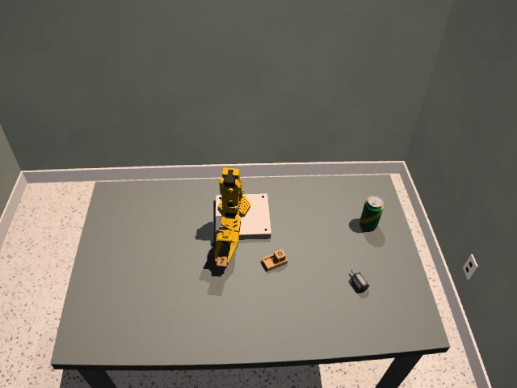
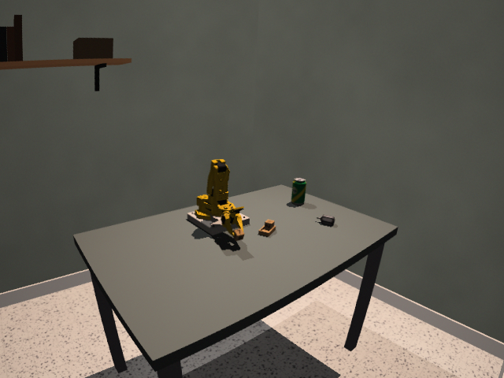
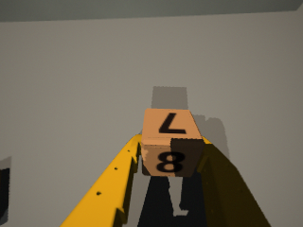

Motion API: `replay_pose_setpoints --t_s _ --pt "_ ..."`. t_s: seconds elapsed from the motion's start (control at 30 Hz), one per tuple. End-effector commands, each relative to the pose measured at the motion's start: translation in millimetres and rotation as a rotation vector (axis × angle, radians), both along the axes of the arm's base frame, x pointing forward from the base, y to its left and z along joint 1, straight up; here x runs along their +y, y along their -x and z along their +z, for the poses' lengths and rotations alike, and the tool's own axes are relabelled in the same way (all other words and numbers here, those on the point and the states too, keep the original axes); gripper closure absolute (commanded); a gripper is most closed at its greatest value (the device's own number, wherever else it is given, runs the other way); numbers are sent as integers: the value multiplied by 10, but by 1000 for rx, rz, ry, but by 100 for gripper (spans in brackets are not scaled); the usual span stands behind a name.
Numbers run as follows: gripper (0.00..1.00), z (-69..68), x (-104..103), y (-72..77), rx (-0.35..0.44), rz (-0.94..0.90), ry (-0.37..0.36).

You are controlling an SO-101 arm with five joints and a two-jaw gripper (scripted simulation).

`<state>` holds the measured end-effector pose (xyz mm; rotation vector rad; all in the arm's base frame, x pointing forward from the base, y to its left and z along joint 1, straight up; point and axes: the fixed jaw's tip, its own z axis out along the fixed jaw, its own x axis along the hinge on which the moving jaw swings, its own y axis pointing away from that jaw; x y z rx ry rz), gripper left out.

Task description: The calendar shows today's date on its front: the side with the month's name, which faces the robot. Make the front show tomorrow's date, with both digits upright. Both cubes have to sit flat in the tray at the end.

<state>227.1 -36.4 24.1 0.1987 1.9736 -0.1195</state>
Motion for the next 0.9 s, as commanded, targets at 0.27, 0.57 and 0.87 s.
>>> replay_pose_setpoints --t_s 0.27,0.57,0.87 --pt "100 -27 -24 -17 -16 -7 8" --pt "100 -41 -24 -16 -16 -7 8" --pt "100 -92 -24 -16 -16 -7 9"
